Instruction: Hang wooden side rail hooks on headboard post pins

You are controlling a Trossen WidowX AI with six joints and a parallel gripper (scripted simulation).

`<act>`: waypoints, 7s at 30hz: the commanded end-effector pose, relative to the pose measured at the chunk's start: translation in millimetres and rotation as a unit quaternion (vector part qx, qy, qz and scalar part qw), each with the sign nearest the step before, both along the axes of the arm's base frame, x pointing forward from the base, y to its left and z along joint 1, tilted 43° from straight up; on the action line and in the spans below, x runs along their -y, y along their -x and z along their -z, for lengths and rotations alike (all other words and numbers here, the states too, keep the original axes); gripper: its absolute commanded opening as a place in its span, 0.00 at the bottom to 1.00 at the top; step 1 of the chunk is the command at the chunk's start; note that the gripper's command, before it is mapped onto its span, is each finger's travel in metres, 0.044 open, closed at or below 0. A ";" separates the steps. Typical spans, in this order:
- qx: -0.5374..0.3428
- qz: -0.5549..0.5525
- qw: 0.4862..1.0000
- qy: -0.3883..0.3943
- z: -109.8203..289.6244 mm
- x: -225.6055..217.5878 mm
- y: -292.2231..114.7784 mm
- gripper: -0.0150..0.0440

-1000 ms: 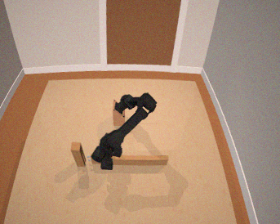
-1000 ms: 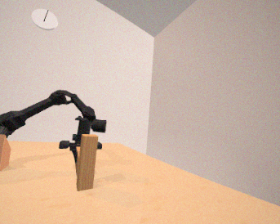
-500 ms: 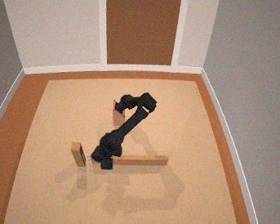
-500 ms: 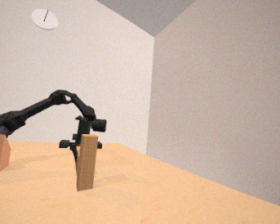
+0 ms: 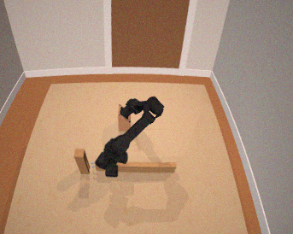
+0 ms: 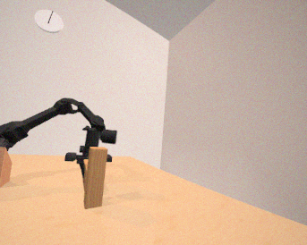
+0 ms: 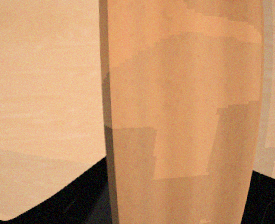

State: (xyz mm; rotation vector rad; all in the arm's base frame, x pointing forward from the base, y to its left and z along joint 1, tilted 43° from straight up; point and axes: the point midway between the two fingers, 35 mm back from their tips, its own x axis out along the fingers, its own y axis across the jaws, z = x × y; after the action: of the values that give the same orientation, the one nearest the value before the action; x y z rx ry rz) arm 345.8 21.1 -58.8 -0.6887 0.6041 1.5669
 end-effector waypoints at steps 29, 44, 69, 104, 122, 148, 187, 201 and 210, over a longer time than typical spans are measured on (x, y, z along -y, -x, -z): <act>0.006 0.007 1.000 0.002 -7.9 9.2 -3.3 0.25; 0.006 0.007 1.000 0.002 -9.7 10.9 -3.5 0.25; 0.006 0.007 1.000 0.002 -12.7 13.8 -3.7 0.25; 0.007 0.007 1.000 0.002 -7.9 13.7 -7.5 0.25; 0.007 0.007 1.000 0.002 -7.0 14.7 -9.2 0.25; 0.007 0.007 1.000 0.002 -4.4 16.3 -8.0 0.25; 0.007 0.007 1.000 0.002 -2.9 19.5 -9.2 0.25; 0.007 0.007 1.000 0.002 -1.8 20.1 -10.4 0.25; 0.007 0.007 1.000 0.002 -1.8 21.6 -9.9 0.25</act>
State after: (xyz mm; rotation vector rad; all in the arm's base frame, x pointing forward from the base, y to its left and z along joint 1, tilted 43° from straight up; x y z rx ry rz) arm 354.9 5.5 -57.4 -0.6952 0.5977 1.5598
